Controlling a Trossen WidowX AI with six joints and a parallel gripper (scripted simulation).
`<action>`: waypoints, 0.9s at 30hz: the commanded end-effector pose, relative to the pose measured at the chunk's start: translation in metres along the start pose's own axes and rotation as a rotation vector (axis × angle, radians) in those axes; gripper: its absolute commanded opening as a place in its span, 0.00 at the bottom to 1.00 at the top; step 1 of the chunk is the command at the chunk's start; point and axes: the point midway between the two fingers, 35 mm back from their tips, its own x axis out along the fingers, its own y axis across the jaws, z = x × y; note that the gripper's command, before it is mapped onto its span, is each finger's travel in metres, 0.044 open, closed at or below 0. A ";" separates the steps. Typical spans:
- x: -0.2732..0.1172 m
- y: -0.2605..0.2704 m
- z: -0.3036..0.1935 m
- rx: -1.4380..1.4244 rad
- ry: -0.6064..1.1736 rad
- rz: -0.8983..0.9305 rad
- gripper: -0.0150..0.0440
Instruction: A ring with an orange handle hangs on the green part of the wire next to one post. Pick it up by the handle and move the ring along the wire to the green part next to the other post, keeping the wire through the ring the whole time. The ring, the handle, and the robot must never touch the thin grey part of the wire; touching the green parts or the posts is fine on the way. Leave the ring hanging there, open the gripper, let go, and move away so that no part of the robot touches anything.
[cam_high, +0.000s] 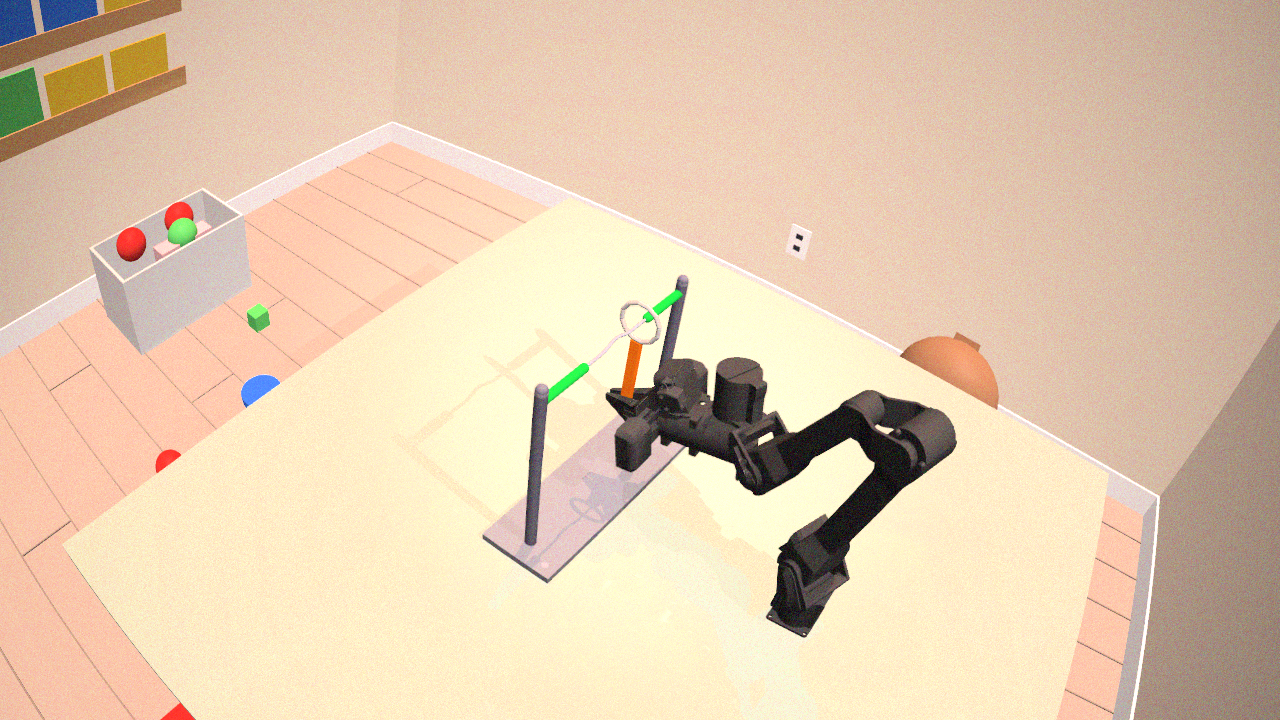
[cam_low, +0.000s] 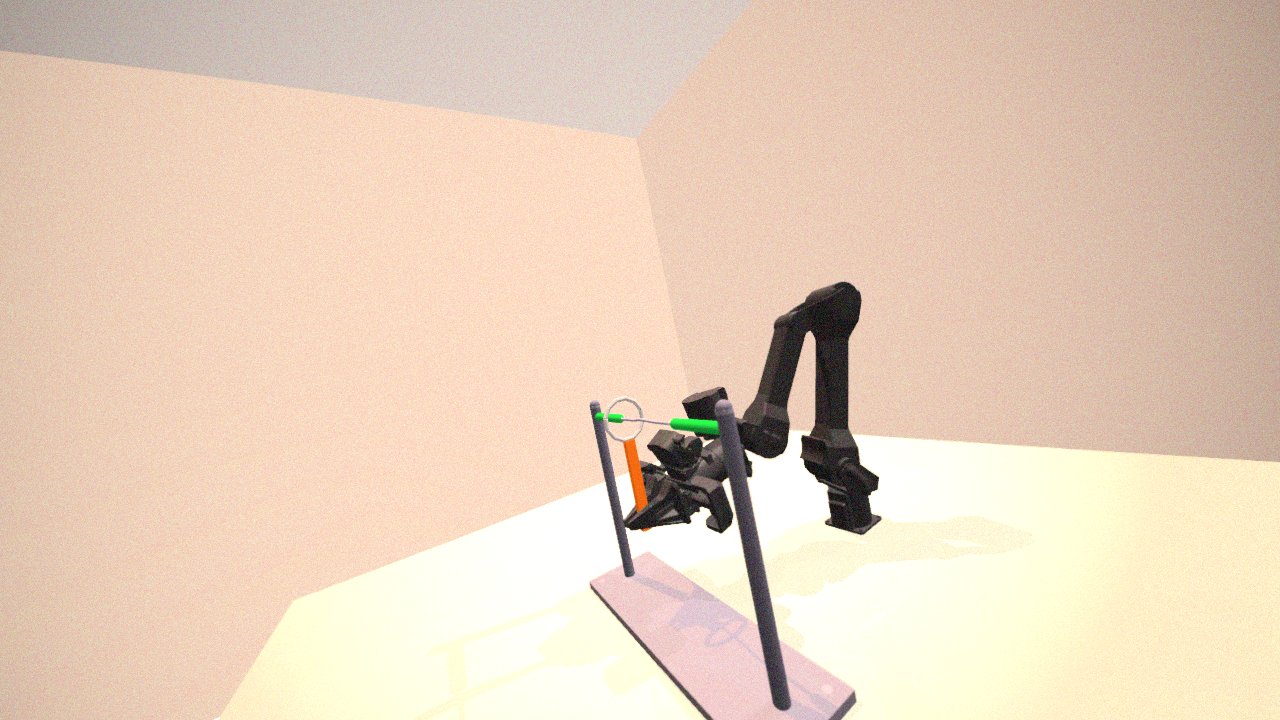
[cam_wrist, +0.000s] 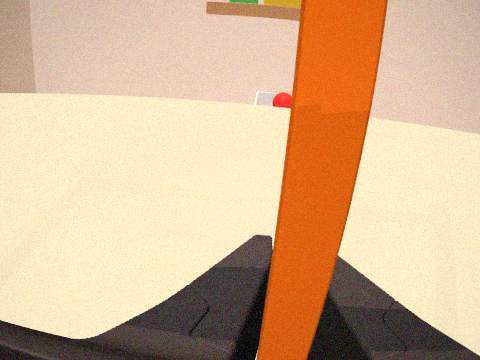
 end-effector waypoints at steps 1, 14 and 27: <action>-0.001 0.005 -0.001 0.008 0.001 -0.005 0.00; -0.001 0.021 0.000 0.037 0.002 -0.026 0.00; 0.000 0.038 0.001 0.081 0.002 -0.061 0.00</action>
